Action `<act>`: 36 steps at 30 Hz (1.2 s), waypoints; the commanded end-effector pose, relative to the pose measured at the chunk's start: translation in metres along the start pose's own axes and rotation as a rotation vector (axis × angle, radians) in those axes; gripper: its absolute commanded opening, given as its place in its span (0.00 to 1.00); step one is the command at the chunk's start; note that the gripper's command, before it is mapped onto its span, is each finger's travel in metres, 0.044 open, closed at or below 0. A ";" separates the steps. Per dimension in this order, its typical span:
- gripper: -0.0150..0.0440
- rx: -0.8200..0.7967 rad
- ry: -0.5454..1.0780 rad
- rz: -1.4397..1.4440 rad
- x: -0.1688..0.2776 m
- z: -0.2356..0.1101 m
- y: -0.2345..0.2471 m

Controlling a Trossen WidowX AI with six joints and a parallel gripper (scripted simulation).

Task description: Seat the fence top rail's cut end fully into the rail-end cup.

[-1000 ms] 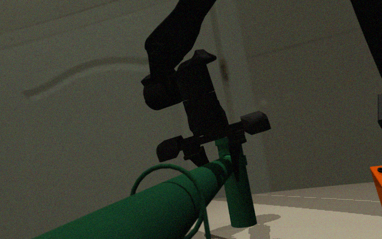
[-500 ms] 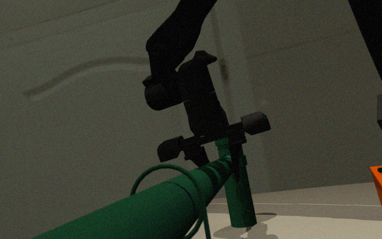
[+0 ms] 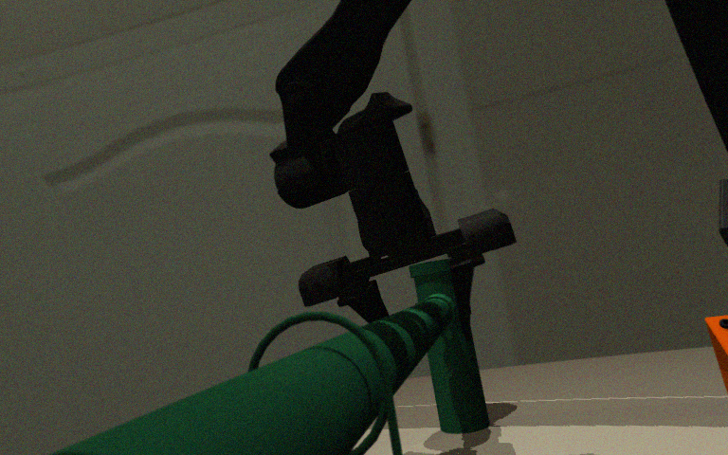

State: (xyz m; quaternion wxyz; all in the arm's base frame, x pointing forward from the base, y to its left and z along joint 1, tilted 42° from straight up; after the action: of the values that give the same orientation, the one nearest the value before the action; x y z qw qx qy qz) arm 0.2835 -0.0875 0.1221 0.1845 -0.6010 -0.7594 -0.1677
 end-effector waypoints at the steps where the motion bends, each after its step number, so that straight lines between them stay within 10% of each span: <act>1: 0.92 -0.007 -0.006 -0.003 0.008 -0.013 0.002; 36: 1.00 -0.004 0.006 0.065 0.024 -0.080 0.000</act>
State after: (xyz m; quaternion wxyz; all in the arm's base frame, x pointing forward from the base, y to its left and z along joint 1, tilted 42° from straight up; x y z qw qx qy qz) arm 0.2856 -0.1046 0.2035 0.1896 -0.6223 -0.7407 -0.1674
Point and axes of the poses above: the point midway between the two fingers, 35 mm back from their tips, its own z axis out along the fingers, its own y axis across the jaws, x = y × z, the point moved 7 cm from there along -z, back along the fingers, and after that the axes turned 8 degrees about -z, right-handed, at the moved point
